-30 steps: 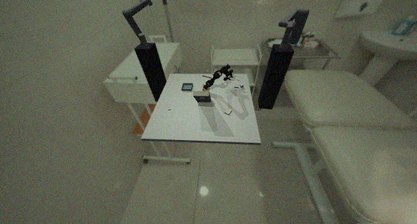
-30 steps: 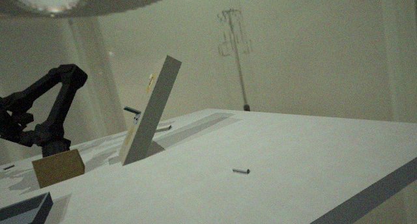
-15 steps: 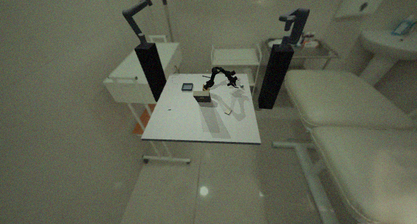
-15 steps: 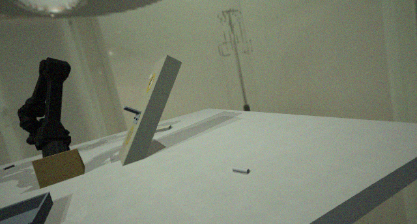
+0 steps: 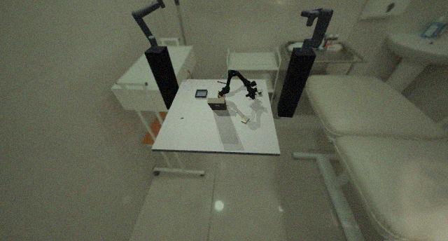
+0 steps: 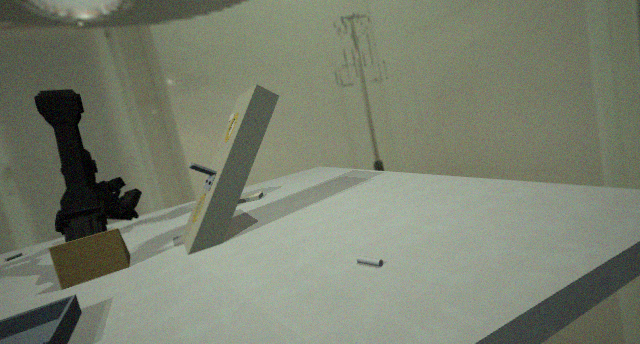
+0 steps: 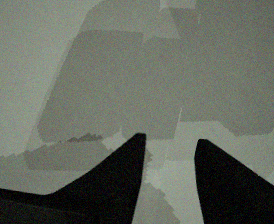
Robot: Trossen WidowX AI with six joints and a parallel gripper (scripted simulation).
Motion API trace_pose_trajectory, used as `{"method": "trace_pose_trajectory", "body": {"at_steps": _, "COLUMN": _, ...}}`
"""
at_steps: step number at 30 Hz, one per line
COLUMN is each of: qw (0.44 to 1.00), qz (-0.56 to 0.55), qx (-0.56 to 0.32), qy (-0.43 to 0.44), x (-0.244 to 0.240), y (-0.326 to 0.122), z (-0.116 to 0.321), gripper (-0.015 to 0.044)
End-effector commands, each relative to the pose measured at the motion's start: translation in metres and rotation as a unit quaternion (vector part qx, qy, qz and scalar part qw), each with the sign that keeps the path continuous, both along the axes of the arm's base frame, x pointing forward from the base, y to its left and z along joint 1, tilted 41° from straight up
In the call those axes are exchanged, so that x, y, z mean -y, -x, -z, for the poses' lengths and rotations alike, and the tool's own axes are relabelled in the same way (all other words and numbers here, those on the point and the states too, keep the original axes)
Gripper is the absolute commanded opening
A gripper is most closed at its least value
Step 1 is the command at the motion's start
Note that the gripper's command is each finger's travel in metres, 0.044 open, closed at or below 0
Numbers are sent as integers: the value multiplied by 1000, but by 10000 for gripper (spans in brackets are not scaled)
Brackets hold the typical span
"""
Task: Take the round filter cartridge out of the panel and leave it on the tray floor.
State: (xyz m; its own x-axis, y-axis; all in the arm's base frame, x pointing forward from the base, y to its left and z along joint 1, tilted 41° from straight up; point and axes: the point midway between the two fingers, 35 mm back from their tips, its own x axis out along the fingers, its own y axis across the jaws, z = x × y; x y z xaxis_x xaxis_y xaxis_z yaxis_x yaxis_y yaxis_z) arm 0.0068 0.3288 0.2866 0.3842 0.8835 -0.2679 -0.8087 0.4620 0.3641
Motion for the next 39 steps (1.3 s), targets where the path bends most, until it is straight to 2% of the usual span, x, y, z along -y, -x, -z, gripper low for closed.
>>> {"method": "trace_pose_trajectory", "body": {"at_steps": 1, "qw": 1000, "qz": 15, "qx": 14, "qy": 14, "x": -3, "y": -24, "z": -1, "gripper": 113}}
{"method": "trace_pose_trajectory", "body": {"at_steps": 11, "qw": 993, "qz": 79, "qx": 56, "qy": 68, "x": 8, "y": -127, "z": 1, "gripper": 113}}
{"method": "trace_pose_trajectory", "body": {"at_steps": 20, "qw": 980, "qz": 136, "qx": 85, "qy": 116, "x": 51, "y": -218, "z": 1, "gripper": 113}}
{"method": "trace_pose_trajectory", "body": {"at_steps": 30, "qw": 960, "qz": 197, "qx": 111, "qy": 165, "x": 134, "y": -302, "z": 0, "gripper": 113}}
{"method": "trace_pose_trajectory", "body": {"at_steps": 39, "qw": 936, "qz": 254, "qx": 131, "qy": 207, "x": 242, "y": -351, "z": -2, "gripper": 113}}
